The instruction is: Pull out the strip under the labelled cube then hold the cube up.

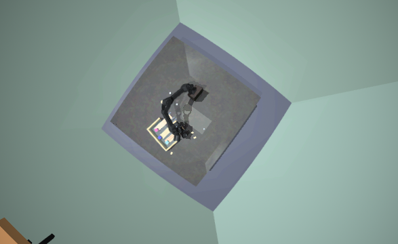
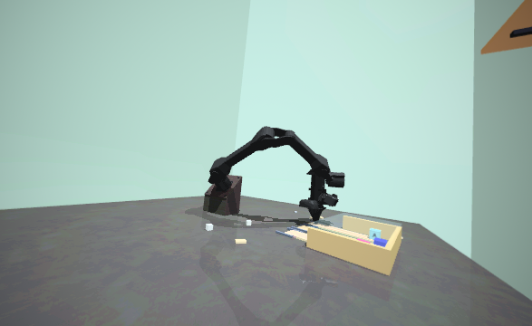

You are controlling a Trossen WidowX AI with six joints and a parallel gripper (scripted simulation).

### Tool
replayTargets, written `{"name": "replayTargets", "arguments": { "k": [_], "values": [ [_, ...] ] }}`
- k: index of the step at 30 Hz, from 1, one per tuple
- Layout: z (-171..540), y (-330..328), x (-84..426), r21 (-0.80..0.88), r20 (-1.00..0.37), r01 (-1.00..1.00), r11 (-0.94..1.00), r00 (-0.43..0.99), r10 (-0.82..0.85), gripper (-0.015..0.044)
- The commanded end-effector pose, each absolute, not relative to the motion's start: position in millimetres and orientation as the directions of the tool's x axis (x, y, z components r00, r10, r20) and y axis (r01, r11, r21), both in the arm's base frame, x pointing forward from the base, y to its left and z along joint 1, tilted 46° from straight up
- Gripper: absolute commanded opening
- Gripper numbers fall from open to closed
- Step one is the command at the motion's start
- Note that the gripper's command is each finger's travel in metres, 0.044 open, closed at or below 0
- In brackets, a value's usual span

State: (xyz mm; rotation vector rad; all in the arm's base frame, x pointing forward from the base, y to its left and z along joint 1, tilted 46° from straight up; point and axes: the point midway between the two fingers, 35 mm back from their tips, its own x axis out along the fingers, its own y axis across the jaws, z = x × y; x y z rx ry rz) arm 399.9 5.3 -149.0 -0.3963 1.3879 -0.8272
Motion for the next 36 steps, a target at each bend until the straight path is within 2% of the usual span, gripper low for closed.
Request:
{"name": "replayTargets", "arguments": {
  "k": [1,36],
  "values": [
    [-153.4,5.1,388.1,-0.694,-0.702,0.269,0.667,-0.049,-0.71,0.0],
    [-162.4,14.9,336.2,-0.694,-0.703,0.268,0.668,-0.051,-0.71,0.0]
  ]
}}
